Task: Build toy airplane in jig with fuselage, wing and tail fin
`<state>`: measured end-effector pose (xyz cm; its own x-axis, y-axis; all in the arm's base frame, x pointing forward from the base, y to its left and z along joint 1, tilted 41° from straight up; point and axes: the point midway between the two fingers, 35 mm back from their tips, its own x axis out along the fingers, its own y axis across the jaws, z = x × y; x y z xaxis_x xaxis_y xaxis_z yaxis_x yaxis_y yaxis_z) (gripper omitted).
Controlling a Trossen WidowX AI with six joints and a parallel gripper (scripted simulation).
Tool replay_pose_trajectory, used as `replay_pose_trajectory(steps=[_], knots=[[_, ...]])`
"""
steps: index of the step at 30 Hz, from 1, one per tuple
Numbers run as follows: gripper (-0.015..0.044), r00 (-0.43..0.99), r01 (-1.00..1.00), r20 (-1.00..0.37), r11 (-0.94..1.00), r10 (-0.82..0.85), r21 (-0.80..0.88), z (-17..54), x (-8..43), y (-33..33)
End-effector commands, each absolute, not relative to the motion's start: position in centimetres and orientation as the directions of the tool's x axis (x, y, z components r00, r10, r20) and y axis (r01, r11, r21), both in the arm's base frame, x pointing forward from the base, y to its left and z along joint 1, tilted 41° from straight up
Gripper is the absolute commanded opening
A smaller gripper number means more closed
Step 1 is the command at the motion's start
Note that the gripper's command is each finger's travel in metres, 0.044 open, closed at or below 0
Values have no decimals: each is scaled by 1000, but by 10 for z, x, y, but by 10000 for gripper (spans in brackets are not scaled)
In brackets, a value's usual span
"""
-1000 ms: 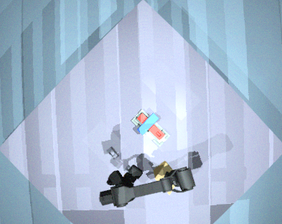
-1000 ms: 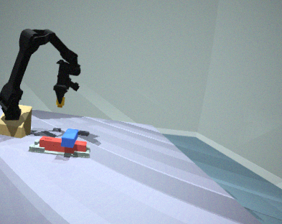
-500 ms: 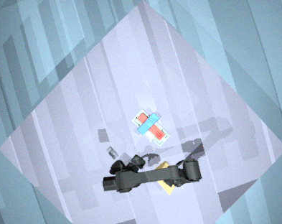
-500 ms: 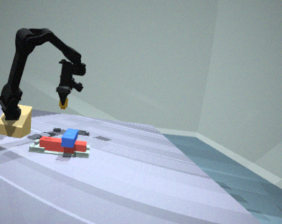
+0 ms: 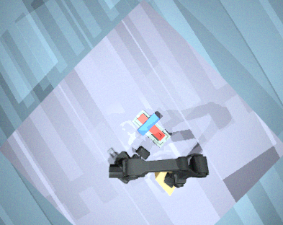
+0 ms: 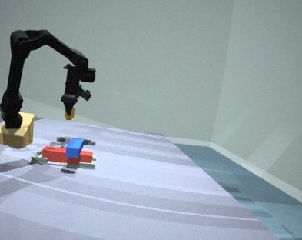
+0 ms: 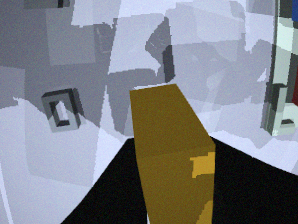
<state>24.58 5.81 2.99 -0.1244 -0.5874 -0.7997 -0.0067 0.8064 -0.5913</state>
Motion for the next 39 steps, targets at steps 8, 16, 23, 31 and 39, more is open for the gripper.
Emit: replay_pose_trajectory(steps=[8, 16, 23, 31, 39], knots=[[0, -113, 7, -802, 807, -586, -591, 49, 249, 24], [0, -110, 19, -801, 804, -589, -594, 61, 248, 0], [0, -108, 30, -797, 799, -594, -600, 72, 245, -20], [0, -109, 43, -790, 791, -603, -610, 83, 239, -43], [0, -113, 56, -781, 781, -614, -622, 95, 231, -65]])
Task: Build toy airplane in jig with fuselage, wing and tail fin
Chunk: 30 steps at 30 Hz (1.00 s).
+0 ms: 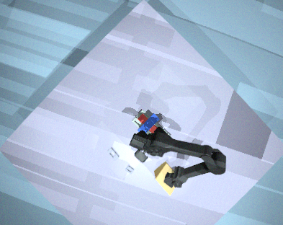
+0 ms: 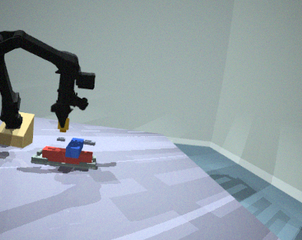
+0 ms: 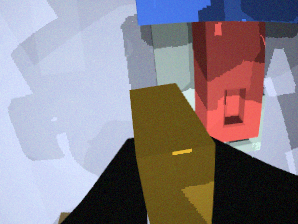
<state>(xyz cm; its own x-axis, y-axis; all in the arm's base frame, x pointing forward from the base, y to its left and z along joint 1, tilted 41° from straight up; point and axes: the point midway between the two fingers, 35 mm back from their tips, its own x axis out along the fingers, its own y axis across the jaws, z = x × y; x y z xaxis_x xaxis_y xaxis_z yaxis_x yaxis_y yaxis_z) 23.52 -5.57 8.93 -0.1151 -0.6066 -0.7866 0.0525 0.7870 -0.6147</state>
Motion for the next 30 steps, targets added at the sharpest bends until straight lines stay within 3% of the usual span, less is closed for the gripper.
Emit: replay_pose_trajectory(steps=[1, 19, 22, 30], knots=[[0, -114, 58, -780, 779, -616, -624, 96, 229, -68], [0, -133, 82, -754, 750, -644, -656, 116, 205, -108], [65, -133, 82, -754, 750, -644, -656, 116, 205, -108], [65, -133, 82, -754, 750, -644, -656, 116, 205, -108]])
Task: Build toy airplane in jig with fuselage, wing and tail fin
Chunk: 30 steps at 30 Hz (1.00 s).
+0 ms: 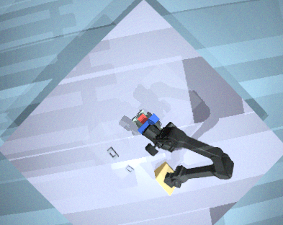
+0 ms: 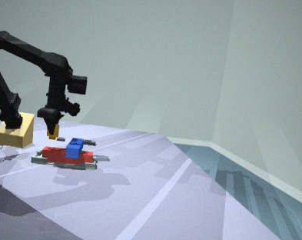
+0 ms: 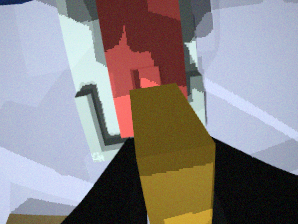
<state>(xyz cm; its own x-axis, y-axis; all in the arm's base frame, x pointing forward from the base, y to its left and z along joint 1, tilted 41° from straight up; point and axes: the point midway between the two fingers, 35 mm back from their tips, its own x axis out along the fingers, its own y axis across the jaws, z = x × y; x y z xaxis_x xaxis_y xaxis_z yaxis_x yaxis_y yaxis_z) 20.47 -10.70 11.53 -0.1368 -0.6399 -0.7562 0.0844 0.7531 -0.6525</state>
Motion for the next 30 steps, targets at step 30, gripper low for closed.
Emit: replay_pose_trajectory(steps=[30], knots=[[65, -132, 82, -754, 751, -643, -655, 103, 203, -121]])
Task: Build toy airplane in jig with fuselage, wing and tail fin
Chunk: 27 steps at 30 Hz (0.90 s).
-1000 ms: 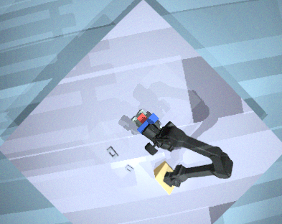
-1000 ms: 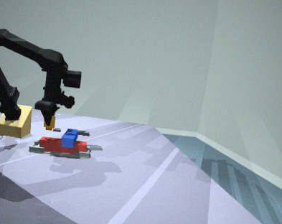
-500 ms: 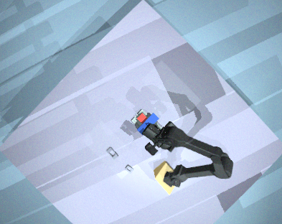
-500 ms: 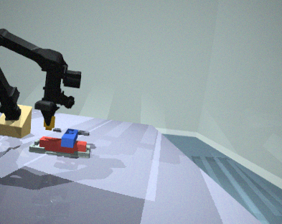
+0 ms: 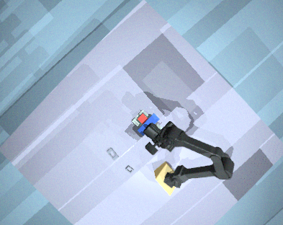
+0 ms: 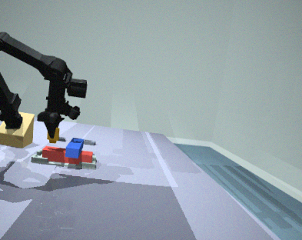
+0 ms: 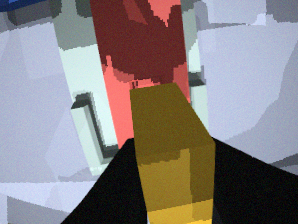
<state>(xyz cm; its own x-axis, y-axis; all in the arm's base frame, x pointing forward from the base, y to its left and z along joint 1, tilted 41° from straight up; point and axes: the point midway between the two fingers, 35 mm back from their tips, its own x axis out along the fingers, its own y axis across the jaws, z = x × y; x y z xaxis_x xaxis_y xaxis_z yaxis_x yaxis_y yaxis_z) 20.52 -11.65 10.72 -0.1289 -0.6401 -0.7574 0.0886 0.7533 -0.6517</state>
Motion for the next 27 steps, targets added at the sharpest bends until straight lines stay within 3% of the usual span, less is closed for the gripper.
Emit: replay_pose_trajectory(steps=[1, 20, 27], knots=[[65, -132, 82, -754, 751, -643, -655, 102, 203, -122], [65, -133, 82, -752, 749, -645, -657, 87, 200, -135], [0, -129, 90, -756, 751, -642, -654, 88, 200, -134]])
